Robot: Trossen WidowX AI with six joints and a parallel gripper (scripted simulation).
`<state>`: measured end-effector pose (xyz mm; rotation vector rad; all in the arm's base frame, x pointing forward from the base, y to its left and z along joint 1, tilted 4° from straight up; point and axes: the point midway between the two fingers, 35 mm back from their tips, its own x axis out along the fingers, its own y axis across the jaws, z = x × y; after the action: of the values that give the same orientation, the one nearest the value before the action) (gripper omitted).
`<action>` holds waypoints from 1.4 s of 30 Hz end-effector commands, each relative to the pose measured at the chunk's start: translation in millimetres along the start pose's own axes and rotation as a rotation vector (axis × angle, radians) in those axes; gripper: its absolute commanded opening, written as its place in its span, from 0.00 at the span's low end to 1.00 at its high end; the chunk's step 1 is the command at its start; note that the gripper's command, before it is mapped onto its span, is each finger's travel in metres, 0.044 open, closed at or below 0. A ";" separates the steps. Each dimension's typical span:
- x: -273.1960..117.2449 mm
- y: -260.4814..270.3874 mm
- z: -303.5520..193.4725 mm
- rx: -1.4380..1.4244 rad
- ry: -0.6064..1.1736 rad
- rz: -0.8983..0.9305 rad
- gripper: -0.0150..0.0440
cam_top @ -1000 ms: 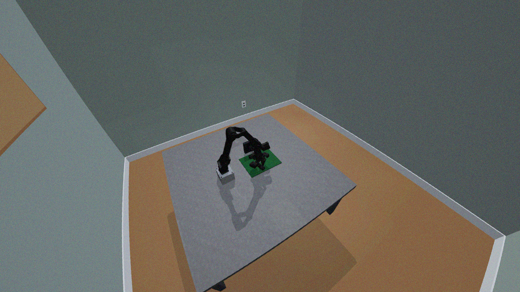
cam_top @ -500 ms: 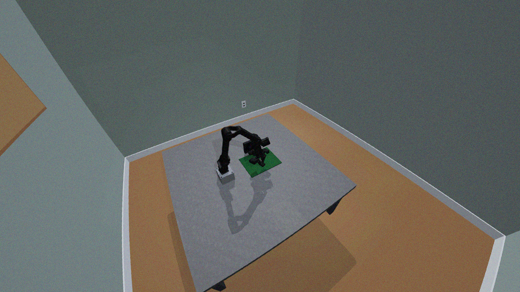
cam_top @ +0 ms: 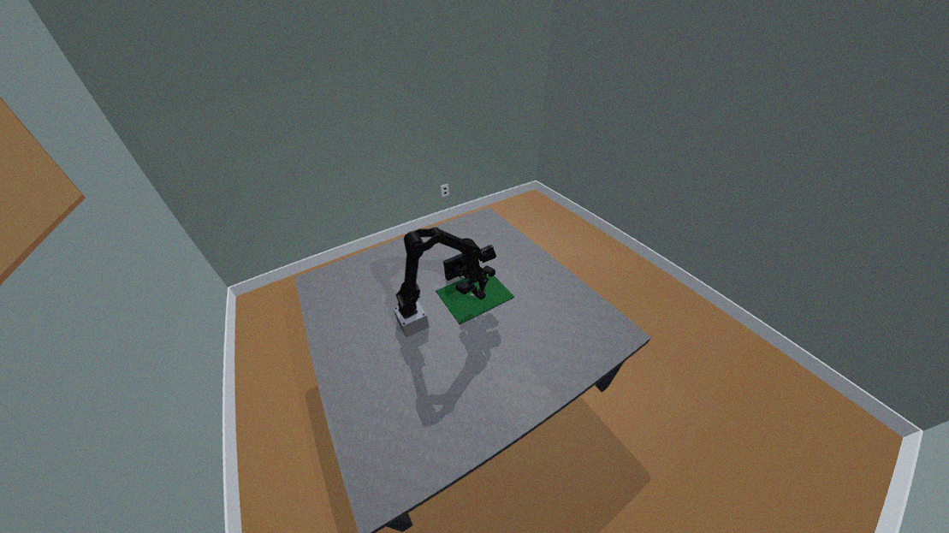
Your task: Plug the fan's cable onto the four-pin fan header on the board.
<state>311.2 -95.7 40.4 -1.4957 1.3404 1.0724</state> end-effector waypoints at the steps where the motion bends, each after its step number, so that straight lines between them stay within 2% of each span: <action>1: -3.4 -15.6 1.9 0.103 -0.033 -0.004 0.25; 23: -6.3 -81.9 20.4 0.646 -0.189 0.076 0.25; 31: -5.3 -83.5 21.5 0.661 -0.202 0.082 0.25; 42: 9.1 -79.9 27.6 0.639 -0.346 0.113 0.25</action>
<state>390.6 -66.7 32.4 -0.7659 1.3843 0.7742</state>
